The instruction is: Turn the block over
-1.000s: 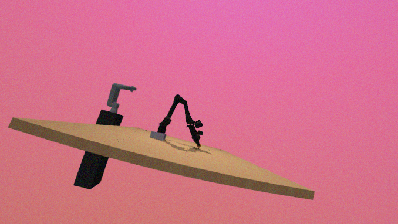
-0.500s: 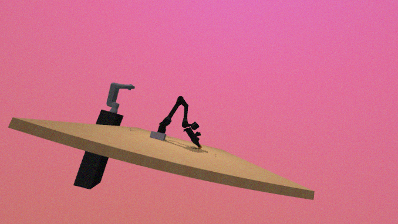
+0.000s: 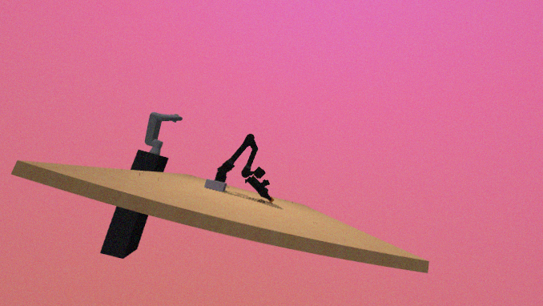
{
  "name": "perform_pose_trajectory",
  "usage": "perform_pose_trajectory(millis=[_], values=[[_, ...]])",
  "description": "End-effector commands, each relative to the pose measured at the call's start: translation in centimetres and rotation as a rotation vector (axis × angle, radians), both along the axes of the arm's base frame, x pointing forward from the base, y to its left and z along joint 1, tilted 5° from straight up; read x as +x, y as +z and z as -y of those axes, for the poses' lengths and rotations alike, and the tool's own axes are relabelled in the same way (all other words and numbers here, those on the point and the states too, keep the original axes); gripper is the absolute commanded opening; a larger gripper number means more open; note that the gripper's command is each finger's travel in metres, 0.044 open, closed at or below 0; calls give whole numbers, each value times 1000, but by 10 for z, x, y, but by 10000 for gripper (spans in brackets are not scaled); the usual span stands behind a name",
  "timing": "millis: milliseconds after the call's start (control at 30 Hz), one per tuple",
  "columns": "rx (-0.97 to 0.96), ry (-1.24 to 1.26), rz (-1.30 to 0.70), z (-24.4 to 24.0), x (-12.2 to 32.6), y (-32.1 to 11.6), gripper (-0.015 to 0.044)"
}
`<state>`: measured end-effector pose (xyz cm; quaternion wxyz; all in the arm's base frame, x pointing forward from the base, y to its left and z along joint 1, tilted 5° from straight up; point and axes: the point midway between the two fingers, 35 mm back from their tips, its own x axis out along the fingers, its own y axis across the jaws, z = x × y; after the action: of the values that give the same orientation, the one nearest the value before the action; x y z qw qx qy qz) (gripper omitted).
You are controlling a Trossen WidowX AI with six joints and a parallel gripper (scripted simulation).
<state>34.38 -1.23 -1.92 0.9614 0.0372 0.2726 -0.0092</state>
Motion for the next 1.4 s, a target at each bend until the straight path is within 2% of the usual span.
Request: perform_pose_trajectory(millis=[0, 500, 1067, 1367], values=[[1, -5, 22, 0, -3, 1, 0], [0, -6, 37, 0, -3, 1, 0], [0, -6, 37, 0, -3, 1, 440], [0, -6, 37, 0, -3, 1, 440]])
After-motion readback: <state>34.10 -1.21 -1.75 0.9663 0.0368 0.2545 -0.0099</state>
